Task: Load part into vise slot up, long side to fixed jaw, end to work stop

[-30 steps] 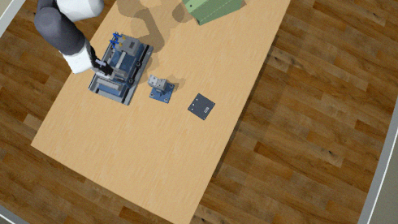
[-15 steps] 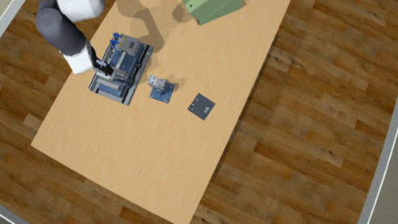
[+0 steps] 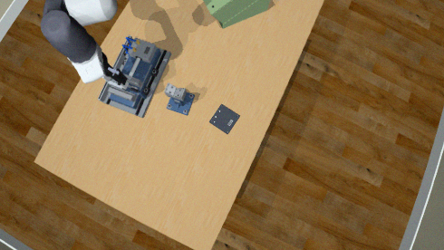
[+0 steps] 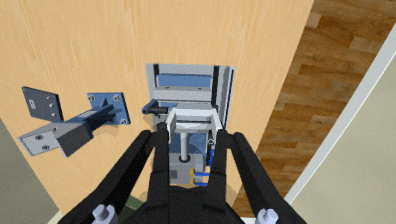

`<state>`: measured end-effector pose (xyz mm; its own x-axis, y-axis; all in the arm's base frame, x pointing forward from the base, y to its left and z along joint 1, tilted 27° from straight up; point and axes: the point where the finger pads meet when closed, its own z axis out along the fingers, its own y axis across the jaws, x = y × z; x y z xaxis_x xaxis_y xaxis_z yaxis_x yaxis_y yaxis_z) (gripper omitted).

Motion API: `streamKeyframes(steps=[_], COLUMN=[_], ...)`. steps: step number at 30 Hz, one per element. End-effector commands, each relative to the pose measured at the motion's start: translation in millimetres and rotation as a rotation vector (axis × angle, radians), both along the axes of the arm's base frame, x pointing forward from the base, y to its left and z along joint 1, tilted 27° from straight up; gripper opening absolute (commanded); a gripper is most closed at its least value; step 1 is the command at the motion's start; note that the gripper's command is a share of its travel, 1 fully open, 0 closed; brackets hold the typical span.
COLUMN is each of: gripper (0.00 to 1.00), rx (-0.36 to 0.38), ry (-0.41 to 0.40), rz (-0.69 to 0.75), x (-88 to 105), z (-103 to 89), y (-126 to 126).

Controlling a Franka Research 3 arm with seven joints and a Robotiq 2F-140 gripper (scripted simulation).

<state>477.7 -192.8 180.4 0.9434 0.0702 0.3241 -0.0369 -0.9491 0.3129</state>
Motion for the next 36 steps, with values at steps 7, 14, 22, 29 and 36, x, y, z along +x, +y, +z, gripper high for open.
streamKeyframes(steps=[7,14,22,29,36], gripper=[0.00,0.00,0.00,0.00,0.00], rx=[0.003,0.003,0.003,0.003,0.003], ry=[-0.006,-0.006,-0.006,-0.006,-0.006], rz=[0.001,0.001,0.001,0.001,0.001], x=[3.2,3.6,4.0,4.1,4.2], z=[-2.0,-3.1,-4.2,-4.6,-4.7], y=[0.0,-0.5,-0.9,-1.1,-1.1])
